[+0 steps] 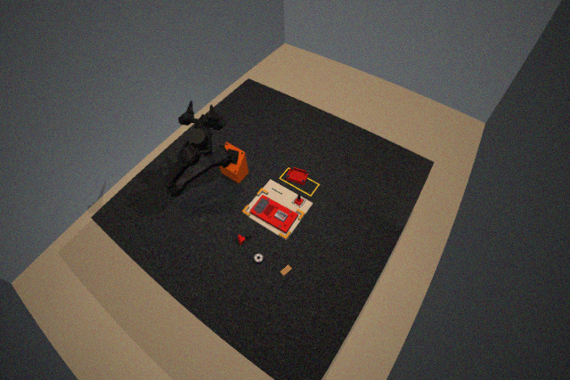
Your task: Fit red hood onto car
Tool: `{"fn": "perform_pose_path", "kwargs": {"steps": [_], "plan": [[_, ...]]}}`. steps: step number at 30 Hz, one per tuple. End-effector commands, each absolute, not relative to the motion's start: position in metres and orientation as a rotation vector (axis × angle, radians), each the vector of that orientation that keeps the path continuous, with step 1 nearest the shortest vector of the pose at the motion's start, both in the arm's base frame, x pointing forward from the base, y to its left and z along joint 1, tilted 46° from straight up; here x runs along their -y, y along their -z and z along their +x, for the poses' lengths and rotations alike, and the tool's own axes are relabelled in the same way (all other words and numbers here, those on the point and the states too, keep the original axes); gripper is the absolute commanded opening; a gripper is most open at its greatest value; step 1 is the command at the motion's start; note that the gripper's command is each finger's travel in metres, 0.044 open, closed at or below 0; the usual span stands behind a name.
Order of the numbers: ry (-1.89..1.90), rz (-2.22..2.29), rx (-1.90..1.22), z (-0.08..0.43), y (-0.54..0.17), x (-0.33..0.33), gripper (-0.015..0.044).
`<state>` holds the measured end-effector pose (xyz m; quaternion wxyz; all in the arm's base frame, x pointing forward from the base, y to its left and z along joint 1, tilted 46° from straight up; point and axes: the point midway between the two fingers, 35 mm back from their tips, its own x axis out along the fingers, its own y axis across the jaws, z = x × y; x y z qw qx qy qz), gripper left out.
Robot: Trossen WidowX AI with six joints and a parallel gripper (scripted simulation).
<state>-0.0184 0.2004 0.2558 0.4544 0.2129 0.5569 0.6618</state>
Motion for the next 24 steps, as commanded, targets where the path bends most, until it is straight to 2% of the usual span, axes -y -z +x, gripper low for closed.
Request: {"fn": "perform_pose_path", "kwargs": {"steps": [1, 13, 24], "plan": [[-1.624, 0.526, -1.375, -0.017, -0.255, -0.201, 0.0440], [-1.033, 0.497, -1.439, 0.088, -0.200, -0.243, 0.0440], [-0.510, 0.339, -1.469, 0.187, -0.124, -0.234, 0.0440]]}}
